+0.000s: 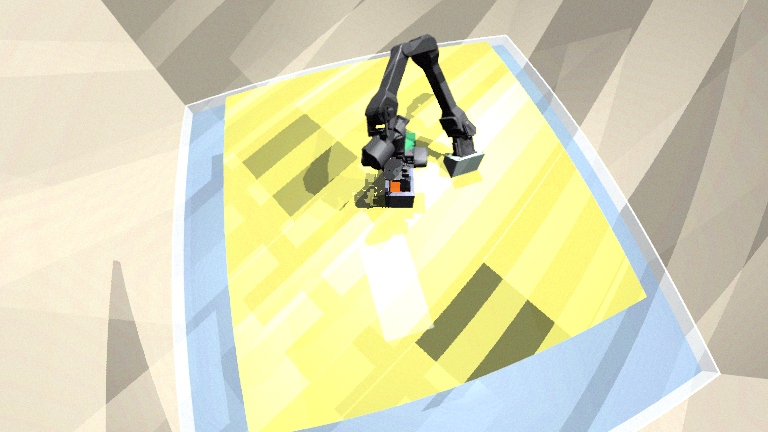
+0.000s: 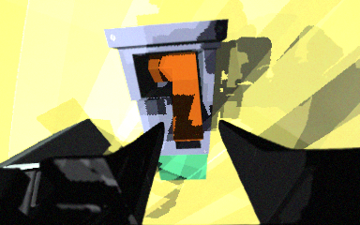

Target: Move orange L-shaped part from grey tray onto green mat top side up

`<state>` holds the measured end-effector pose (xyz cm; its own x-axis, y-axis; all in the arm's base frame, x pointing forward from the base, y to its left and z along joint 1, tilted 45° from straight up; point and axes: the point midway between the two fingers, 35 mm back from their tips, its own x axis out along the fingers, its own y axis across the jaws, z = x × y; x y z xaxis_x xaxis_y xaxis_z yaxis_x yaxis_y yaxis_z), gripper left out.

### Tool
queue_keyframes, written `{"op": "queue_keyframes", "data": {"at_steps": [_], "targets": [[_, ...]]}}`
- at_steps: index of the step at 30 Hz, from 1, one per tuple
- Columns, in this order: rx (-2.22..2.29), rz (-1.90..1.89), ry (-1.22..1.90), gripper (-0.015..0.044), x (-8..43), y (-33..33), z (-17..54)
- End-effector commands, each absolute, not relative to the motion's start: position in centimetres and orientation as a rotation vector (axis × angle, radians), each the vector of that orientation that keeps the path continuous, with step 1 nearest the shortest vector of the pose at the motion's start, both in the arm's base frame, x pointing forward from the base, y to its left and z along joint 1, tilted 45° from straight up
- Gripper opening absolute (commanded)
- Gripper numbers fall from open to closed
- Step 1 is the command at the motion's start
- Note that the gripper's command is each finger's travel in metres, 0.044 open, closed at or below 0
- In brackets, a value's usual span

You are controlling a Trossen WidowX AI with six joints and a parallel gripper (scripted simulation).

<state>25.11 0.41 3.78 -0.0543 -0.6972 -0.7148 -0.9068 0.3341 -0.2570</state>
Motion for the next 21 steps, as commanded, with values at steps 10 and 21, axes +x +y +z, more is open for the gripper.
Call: {"op": "queue_keyframes", "data": {"at_steps": [10,21], "targets": [[-1.431,0.334,1.82,0.028,24.64,-1.09,2.47],[-1.423,0.333,1.812,0.0122,24.9,-0.78,2.68]]}}
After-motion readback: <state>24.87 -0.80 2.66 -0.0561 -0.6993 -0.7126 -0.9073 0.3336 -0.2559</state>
